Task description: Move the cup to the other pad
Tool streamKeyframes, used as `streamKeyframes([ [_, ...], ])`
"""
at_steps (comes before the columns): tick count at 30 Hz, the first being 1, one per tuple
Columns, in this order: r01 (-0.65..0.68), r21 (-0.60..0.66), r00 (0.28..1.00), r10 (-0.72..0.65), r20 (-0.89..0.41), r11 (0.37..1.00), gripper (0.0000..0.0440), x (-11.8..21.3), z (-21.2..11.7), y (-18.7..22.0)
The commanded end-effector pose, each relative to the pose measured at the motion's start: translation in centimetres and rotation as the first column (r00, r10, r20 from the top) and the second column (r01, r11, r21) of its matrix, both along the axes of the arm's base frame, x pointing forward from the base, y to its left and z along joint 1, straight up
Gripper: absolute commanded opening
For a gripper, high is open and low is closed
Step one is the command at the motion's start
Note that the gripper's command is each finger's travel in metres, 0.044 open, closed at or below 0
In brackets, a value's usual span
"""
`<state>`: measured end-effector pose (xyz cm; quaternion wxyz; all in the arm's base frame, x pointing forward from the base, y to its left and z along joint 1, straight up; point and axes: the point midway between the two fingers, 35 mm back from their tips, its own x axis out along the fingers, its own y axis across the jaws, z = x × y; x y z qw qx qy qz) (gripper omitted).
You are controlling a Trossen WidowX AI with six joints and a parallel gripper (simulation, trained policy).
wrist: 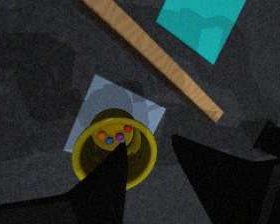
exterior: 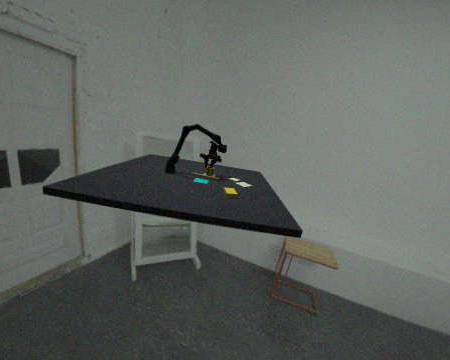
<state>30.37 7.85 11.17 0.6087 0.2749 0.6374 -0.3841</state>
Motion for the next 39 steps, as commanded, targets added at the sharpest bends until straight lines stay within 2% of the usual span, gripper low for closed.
streamKeyframes([
  [1, 0.000, -0.014, 1.000, 0.000, -0.022, 1.000, 0.0198, -0.3, -1.5, -0.1],
  [11, -0.046, -0.015, 0.997, 0.045, -0.055, 0.999, 0.0199, -0.9, -4.9, -0.2],
  [19, -0.086, -0.016, 0.995, 0.085, -0.045, 0.996, 0.0027, -1.1, -5.4, -0.7],
  [21, -0.092, -0.018, 0.995, 0.091, -0.042, 0.996, 0.0002, -1.2, -5.2, -0.8],
  [39, -0.005, 0.004, 1.000, 0.005, 0.019, 1.000, 0.0000, -2.2, -0.8, -2.4],
])
